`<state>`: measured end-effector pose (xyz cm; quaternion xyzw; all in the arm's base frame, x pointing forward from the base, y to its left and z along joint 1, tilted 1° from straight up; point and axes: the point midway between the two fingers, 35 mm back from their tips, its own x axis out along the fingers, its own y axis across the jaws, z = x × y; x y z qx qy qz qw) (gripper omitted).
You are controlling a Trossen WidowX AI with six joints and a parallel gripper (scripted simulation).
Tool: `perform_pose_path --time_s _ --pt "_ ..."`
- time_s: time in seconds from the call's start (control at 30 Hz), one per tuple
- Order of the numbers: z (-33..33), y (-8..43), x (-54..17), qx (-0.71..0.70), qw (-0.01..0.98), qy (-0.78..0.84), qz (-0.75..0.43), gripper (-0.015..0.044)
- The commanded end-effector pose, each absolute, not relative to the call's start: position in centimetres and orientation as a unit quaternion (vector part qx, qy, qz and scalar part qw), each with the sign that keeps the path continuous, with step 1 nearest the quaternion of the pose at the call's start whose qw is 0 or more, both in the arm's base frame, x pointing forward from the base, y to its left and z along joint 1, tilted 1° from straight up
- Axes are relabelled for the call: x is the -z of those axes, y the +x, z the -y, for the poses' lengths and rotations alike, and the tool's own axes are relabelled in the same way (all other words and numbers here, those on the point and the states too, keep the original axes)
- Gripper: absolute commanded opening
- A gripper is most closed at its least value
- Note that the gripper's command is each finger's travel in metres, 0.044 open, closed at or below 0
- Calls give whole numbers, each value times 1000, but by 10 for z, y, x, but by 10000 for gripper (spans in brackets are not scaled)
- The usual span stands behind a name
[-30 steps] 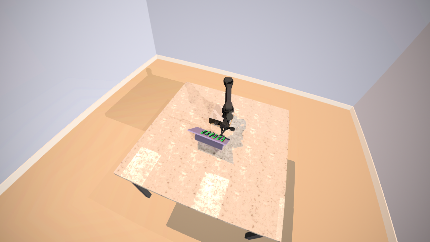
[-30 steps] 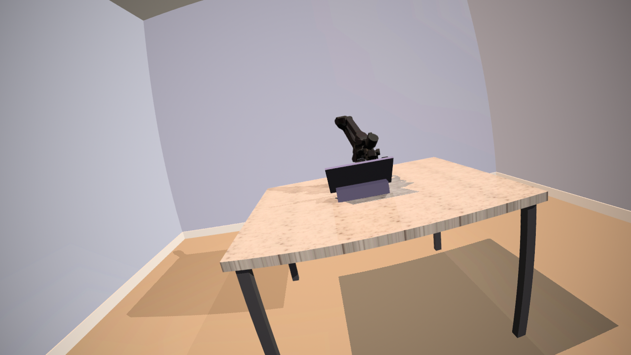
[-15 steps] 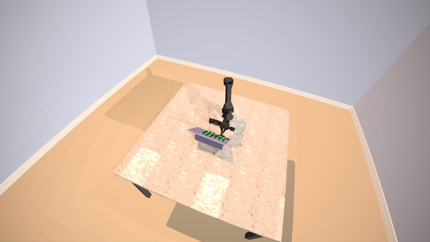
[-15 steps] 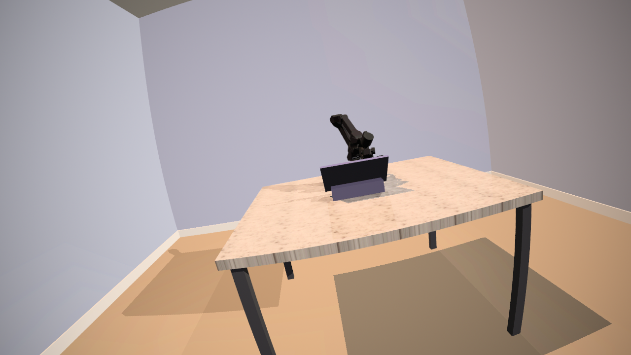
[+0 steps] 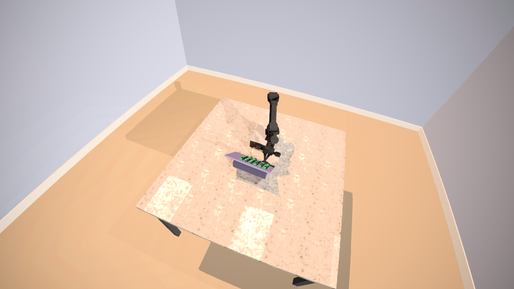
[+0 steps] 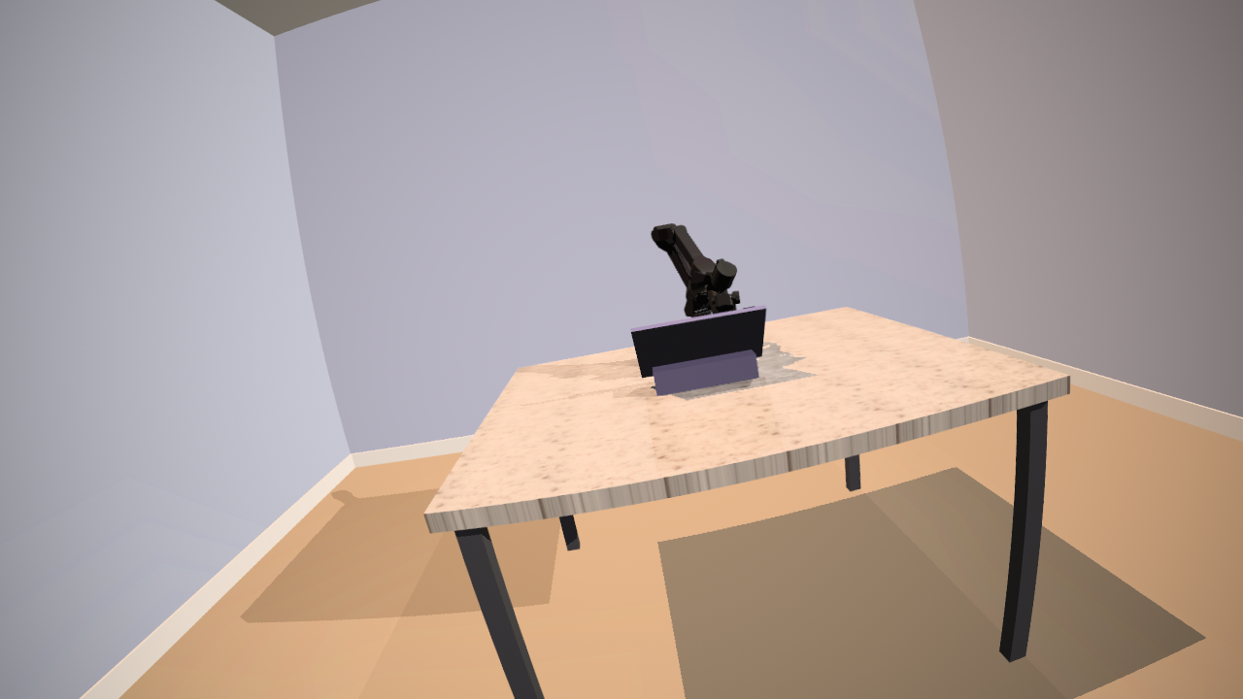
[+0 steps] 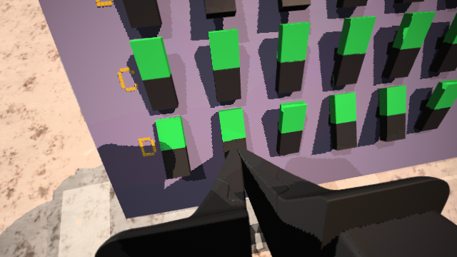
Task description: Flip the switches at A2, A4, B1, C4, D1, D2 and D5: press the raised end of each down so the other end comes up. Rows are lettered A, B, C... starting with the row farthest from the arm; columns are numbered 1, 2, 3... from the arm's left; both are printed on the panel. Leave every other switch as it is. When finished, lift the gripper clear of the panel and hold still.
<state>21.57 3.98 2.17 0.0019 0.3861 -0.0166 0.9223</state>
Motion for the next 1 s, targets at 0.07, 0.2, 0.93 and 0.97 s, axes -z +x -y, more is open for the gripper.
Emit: perform_pose_path --time_s 0.07,0.2,0.93,0.97 --pt "-40 217 -21 15 923 1 -386 0" --pt "-40 217 -21 15 923 1 -386 0" --pt "-44 183 -61 15 917 2 -398 0" --pt "-43 178 -65 15 917 2 -398 0"
